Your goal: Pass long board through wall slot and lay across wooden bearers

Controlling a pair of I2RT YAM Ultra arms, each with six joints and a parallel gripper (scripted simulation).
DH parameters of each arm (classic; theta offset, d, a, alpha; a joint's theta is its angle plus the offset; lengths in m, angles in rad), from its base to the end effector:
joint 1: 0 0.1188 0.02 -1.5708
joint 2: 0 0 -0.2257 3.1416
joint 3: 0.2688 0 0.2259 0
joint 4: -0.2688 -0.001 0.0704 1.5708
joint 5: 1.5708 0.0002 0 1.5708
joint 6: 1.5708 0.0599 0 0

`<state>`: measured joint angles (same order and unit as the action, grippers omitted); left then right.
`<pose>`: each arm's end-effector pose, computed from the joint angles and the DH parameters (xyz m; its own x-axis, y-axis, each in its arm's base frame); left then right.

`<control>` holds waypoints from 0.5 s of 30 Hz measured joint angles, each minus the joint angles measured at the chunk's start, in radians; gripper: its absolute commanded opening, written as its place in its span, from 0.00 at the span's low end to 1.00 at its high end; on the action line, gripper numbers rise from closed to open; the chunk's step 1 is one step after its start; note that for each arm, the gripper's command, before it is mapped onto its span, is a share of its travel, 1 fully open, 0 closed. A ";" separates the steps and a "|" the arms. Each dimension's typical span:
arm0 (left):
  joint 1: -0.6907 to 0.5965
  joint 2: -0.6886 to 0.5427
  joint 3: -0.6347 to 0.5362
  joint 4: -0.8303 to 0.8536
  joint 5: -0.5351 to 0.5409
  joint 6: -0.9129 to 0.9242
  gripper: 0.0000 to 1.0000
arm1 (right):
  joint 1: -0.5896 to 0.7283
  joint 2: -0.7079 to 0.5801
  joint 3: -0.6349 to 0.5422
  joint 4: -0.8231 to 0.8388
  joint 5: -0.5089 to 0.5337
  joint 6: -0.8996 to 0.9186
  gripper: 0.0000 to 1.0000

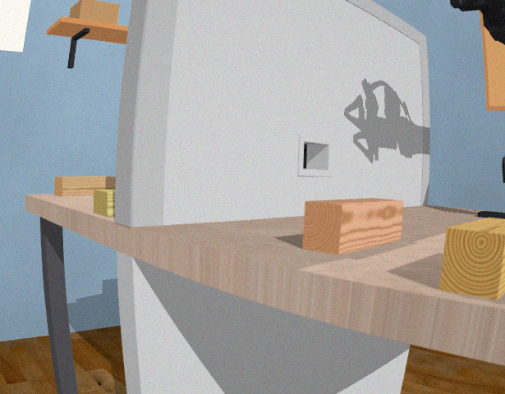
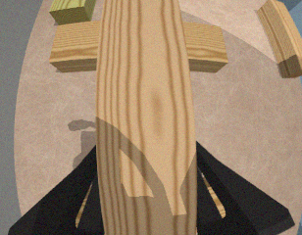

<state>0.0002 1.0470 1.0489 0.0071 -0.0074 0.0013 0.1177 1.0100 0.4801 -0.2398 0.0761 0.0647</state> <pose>0.2551 0.0015 0.3756 0.0090 0.0013 -1.0000 -0.0076 1.0000 0.0012 0.2105 0.0213 0.1609 -0.6937 -0.0171 -0.7200 -0.0180 0.9998 -0.0064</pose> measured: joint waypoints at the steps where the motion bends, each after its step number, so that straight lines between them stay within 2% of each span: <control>1: 0.000 0.000 0.000 0.000 0.000 0.000 0.75 | 0.000 0.001 0.000 0.000 -0.002 0.000 0.00; 15: 0.000 0.000 0.000 0.000 0.000 0.000 0.75 | 0.000 0.024 -0.045 0.066 -0.006 0.001 0.00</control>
<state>0.0002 1.0470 1.0489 0.0071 -0.0074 0.0013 0.1181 1.0340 0.4351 -0.1741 0.0700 0.0654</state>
